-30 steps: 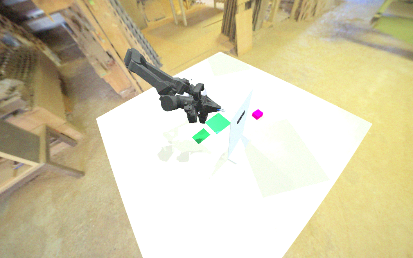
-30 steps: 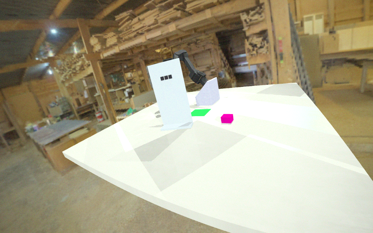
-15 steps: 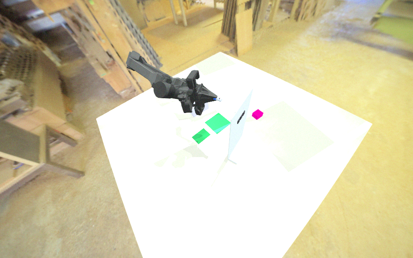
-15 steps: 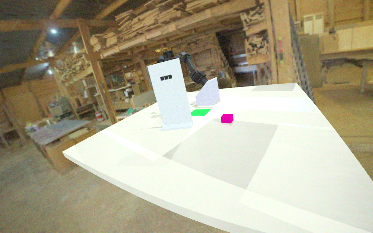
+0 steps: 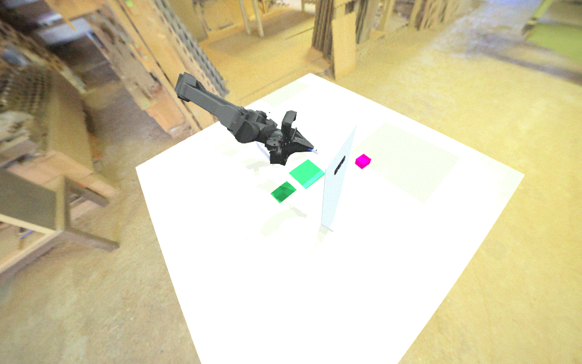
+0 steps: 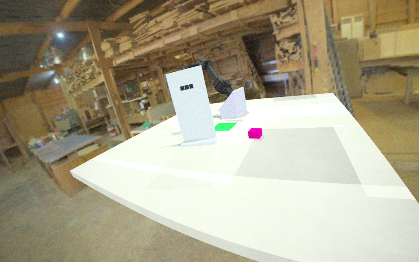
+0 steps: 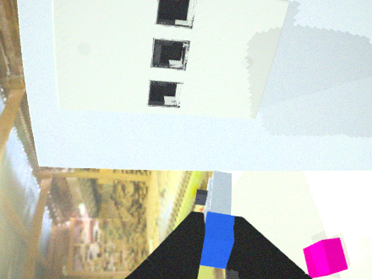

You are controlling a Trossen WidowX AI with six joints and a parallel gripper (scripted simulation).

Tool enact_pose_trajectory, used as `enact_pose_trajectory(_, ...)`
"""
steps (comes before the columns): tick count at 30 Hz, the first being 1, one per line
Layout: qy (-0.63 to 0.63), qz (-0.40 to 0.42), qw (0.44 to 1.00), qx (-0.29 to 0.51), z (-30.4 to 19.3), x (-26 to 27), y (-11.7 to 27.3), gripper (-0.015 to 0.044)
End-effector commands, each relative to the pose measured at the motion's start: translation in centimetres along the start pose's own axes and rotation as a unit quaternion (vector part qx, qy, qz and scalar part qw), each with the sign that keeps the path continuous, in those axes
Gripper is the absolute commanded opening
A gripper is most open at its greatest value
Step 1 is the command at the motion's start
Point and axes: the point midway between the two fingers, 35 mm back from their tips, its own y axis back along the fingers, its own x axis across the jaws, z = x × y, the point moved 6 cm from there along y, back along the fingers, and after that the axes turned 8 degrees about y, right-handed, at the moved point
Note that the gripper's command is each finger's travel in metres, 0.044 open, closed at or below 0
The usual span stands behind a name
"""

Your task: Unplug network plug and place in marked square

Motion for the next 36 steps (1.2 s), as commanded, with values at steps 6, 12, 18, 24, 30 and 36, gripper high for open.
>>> enact_pose_trajectory(6,0.016,-0.122,0.991,0.054,-3.2,-4.0,-1.9,0.0)
enact_pose_trajectory(12,0.034,-0.193,0.977,0.089,-5.1,-6.3,-2.4,0.0)
enact_pose_trajectory(18,0.058,-0.261,0.955,0.126,-7.1,-8.5,-2.5,0.0)
enact_pose_trajectory(24,0.086,-0.324,0.928,0.165,-8.9,-10.5,-2.2,0.0)
enact_pose_trajectory(30,0.089,-0.33,0.924,0.169,-9.1,-10.8,-2.2,0.0)
enact_pose_trajectory(36,0.089,-0.331,0.924,0.169,-9.1,-11.0,-2.3,0.0)
